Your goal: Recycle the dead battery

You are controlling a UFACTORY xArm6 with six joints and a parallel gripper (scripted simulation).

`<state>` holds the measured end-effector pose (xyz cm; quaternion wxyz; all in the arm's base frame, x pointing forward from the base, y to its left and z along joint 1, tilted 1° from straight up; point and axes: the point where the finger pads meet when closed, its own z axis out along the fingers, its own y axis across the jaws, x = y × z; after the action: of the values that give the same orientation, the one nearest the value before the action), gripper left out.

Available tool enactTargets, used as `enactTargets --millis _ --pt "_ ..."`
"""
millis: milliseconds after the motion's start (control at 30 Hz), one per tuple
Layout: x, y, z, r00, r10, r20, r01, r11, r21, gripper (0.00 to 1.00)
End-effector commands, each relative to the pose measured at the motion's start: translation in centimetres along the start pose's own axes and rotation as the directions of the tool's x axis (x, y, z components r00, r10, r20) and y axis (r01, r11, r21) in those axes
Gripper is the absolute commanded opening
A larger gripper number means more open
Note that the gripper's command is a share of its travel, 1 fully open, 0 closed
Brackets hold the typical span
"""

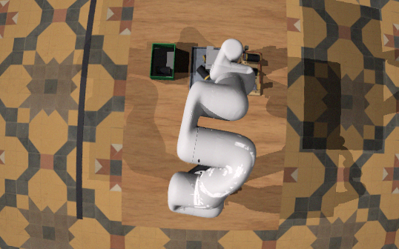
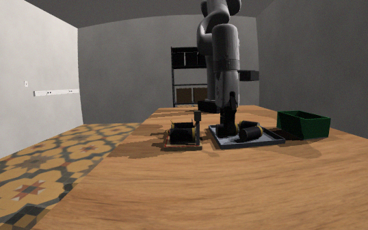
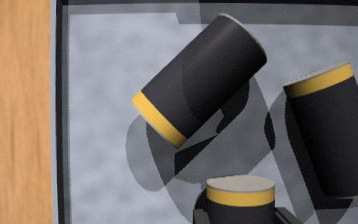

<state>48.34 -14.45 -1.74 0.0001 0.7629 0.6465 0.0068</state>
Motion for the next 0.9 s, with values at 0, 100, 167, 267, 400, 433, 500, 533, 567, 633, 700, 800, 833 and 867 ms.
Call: enactTargets --millis 0,100,167,267,400,433,500,533,567,633,700,800,833,867 --pt "-0.02 0.14 -0.14 1.000 0.000 0.000 0.000 1.000 -0.004 0.28" --pt "-0.02 0.14 -0.14 1.000 0.000 0.000 0.000 1.000 -0.004 0.51" --pt "-0.02 0.14 -0.14 1.000 0.000 0.000 0.000 1.000 -0.004 0.51" --pt "-0.02 0.14 -0.14 1.000 0.000 0.000 0.000 1.000 -0.004 0.51" --pt "-0.02 0.14 -0.14 1.000 0.000 0.000 0.000 1.000 -0.004 0.51" --pt "-0.02 0.14 -0.14 1.000 0.000 0.000 0.000 1.000 -0.004 0.51" --pt "-0.02 0.14 -0.14 1.000 0.000 0.000 0.000 1.000 -0.004 0.51" --pt "-0.02 0.14 -0.14 1.000 0.000 0.000 0.000 1.000 -0.004 0.51" --pt "-0.02 0.14 -0.14 1.000 0.000 0.000 0.000 1.000 -0.004 0.51" --pt "-0.02 0.14 -0.14 1.000 0.000 0.000 0.000 1.000 -0.004 0.51" --pt "-0.02 0.14 -0.14 1.000 0.000 0.000 0.000 1.000 -0.004 0.51" --pt "-0.02 0.14 -0.14 1.000 0.000 0.000 0.000 1.000 -0.004 0.51" --pt "-0.02 0.14 -0.14 1.000 0.000 0.000 0.000 1.000 -0.004 0.51" --pt "-0.02 0.14 -0.16 1.000 0.000 0.000 0.000 1.000 -0.004 0.51"
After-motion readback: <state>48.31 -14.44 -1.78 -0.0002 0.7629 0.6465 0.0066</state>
